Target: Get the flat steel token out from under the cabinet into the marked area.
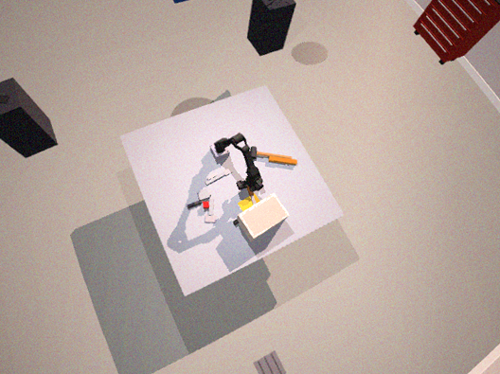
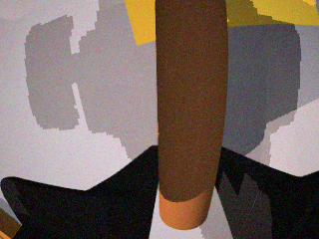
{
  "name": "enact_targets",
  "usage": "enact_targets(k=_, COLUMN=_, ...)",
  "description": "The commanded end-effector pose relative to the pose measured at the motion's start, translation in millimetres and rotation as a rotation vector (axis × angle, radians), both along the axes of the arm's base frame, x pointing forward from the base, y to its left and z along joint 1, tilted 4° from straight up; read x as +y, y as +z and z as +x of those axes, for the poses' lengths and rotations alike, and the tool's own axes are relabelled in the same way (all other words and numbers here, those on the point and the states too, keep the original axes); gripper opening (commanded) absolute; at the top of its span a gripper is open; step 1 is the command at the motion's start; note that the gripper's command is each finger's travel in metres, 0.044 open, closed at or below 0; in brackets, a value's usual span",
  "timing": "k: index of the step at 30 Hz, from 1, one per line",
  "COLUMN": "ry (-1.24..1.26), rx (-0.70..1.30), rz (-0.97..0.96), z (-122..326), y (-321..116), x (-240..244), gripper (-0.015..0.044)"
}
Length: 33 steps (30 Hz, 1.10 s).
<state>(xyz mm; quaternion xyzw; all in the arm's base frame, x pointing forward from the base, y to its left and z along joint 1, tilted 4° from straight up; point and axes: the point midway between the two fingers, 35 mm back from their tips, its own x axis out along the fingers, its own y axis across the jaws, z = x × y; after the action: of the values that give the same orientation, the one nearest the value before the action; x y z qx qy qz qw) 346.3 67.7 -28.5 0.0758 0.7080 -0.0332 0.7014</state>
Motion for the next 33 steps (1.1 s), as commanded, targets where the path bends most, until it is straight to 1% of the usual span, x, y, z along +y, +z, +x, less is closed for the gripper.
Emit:
enact_targets(k=1, ry=-0.003, rx=0.003, rz=-0.001, z=-6, y=-1, x=1, gripper=0.0000)
enact_targets(k=33, ry=-0.003, rx=0.005, rz=-0.001, z=-41, y=-1, x=7, gripper=0.0000)
